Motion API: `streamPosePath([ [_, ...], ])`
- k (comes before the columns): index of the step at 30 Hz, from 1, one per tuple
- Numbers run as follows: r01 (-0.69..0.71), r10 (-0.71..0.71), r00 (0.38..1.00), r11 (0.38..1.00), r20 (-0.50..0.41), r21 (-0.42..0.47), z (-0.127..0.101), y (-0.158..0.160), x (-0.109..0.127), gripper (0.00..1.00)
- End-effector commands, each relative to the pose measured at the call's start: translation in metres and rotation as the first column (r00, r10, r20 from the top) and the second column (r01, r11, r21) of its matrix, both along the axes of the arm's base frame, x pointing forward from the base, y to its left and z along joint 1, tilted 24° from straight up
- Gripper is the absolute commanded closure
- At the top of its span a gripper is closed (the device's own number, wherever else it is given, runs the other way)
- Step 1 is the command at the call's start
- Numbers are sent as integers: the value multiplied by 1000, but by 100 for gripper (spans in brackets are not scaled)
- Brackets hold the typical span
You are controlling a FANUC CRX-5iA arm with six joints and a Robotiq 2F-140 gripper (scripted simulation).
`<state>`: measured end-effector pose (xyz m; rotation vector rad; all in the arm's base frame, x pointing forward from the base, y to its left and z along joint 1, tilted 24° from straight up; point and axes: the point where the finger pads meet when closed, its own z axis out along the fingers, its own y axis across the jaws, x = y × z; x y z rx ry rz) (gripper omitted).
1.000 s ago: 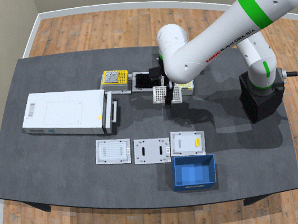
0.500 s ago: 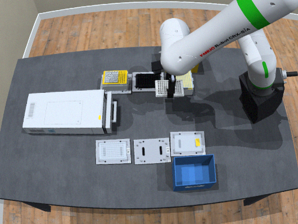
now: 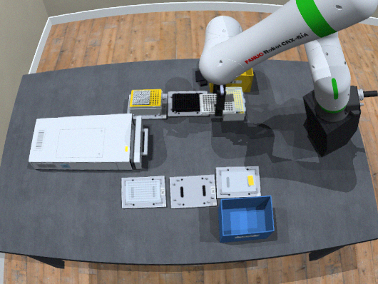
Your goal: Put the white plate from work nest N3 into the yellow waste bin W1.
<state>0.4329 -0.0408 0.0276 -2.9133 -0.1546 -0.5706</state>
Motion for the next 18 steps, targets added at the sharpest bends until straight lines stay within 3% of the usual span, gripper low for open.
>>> streamPosePath([
  [1, -1, 1, 1000, 1000, 1, 2, -1, -7, -1, 90],
  [18, -1, 1, 1000, 1000, 1, 1, -12, -45, -8, 90],
])
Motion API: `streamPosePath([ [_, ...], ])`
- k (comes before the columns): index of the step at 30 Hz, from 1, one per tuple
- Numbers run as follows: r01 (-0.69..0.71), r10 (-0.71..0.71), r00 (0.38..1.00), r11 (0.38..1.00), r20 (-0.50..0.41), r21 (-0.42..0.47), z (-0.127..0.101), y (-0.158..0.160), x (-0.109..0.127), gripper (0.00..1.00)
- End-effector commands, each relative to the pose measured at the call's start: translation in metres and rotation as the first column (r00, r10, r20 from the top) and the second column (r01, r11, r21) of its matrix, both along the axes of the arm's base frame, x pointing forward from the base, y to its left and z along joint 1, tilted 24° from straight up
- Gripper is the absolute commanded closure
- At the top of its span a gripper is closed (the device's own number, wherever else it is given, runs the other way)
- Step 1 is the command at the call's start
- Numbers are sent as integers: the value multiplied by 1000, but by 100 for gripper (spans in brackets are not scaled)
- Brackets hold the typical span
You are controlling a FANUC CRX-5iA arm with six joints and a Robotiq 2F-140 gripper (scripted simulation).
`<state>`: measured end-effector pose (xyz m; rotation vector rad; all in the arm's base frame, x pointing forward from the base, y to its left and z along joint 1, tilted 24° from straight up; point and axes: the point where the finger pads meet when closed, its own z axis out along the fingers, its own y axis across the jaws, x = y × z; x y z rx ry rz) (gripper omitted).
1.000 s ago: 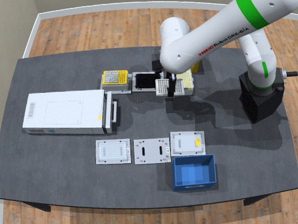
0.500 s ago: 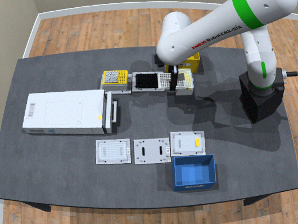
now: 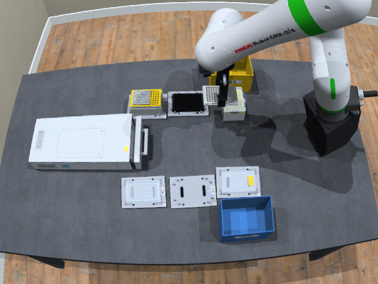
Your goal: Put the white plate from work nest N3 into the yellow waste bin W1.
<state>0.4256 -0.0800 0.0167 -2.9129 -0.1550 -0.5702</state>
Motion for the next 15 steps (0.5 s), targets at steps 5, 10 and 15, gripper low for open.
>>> streamPosePath([
  [5, -1, 1, 1000, 1000, 1, 1, -5, -19, -3, 90],
  [10, -1, 1, 1000, 1000, 1, 1, -8, -31, -5, 90],
  [15, -1, 1, 1000, 1000, 1, 1, -10, -39, -7, 90],
])
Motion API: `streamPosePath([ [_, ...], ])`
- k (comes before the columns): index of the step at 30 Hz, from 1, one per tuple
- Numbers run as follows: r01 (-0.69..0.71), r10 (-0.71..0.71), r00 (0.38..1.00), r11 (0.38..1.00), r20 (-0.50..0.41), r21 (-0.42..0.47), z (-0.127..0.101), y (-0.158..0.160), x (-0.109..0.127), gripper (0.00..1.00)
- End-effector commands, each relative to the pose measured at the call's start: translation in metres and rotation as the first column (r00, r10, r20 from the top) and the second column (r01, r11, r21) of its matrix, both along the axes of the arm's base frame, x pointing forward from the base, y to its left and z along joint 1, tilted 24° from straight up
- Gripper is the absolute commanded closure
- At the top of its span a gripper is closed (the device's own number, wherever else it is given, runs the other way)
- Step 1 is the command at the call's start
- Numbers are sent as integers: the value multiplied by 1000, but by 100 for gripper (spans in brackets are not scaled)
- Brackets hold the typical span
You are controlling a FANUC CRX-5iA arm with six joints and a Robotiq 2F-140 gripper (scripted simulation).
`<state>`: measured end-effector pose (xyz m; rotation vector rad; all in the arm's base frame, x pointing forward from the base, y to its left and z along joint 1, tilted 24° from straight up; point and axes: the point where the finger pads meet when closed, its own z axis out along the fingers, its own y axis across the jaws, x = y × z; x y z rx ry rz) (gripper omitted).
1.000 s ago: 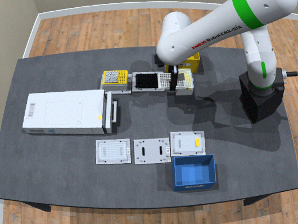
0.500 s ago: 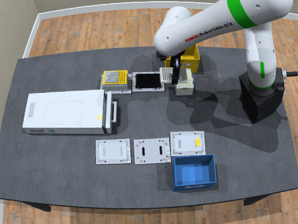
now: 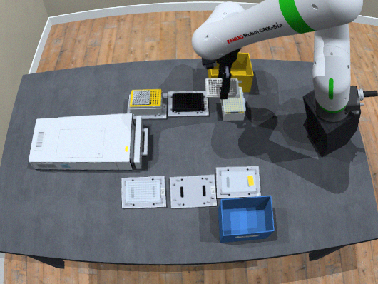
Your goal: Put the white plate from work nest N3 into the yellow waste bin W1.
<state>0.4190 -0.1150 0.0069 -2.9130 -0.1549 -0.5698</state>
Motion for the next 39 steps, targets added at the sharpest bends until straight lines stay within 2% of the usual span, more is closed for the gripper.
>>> streamPosePath([
  [1, -1, 1, 1000, 1000, 1, 1, -1, -6, -1, 90],
  [39, -1, 1, 1000, 1000, 1, 1, -25, -92, -17, 90],
])
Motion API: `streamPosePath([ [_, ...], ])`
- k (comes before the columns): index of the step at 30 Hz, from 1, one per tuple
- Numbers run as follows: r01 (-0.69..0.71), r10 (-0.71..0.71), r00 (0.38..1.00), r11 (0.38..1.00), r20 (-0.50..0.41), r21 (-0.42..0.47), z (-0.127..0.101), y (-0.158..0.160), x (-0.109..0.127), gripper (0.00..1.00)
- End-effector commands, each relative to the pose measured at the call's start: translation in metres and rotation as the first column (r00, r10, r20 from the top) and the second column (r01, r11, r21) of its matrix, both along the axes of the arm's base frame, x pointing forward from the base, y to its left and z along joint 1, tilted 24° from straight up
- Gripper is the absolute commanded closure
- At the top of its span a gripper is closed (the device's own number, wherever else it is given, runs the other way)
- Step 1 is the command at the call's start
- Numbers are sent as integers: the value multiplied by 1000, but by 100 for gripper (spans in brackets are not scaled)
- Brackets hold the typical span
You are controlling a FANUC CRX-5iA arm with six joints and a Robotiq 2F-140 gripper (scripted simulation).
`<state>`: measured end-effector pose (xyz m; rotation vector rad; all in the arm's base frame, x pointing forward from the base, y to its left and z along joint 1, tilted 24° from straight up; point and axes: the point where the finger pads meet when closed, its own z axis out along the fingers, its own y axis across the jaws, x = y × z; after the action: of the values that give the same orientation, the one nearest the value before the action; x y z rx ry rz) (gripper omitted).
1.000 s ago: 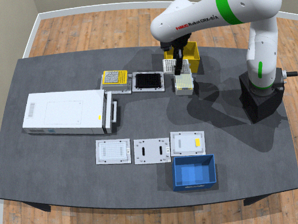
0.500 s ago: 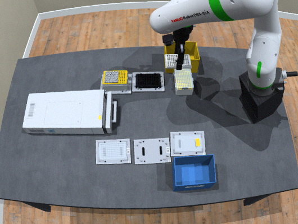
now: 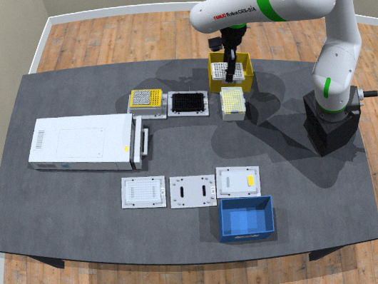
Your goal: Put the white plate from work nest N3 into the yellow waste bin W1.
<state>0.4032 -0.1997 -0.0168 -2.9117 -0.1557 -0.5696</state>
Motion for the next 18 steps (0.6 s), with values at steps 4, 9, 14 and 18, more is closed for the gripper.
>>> streamPosePath([
  [4, 0, 0, 1000, 1000, 1, 0, -4, -18, -3, 90],
  [9, 0, 0, 1000, 1000, 1, 0, -8, -31, -5, 90],
  [14, 0, 0, 1000, 1000, 1, 0, -10, -38, -7, 90],
  [18, 0, 0, 1000, 1000, 1, 0, -13, -48, -9, 90],
])
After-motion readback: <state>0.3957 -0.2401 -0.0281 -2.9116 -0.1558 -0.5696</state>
